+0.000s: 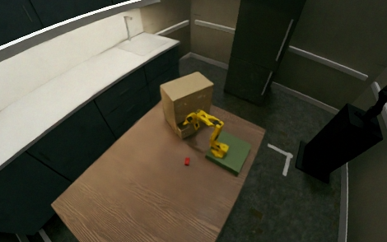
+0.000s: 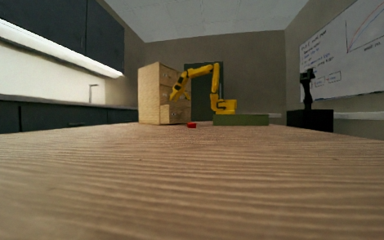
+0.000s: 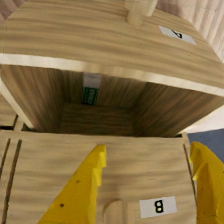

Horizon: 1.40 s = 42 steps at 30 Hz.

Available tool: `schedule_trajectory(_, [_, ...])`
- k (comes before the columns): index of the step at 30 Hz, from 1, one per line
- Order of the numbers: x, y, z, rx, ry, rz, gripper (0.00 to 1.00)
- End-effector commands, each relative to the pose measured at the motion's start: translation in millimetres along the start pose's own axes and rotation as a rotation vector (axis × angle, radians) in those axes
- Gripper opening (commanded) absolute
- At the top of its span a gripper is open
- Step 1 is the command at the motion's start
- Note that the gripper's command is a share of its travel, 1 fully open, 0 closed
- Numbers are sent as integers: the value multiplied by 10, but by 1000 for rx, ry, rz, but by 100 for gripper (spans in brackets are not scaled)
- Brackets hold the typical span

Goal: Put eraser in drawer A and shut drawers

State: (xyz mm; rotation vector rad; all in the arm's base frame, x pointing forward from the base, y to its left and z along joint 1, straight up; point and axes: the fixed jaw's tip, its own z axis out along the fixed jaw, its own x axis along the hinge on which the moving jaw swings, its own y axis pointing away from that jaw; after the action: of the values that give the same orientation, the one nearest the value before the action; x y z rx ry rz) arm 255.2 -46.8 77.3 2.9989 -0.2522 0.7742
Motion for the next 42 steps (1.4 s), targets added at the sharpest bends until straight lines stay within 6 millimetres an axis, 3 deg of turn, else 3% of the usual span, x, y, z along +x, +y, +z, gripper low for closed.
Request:
schedule_trajectory(1, [13,-9,-62,3,16,7,31])
schedule_trajectory(26, [-446,6,-420,2,15,17,31])
schedule_trajectory(34, [-446,6,-420,2,15,17,31])
schedule_trajectory(42, [-739,-2,-527,6,15,17,31])
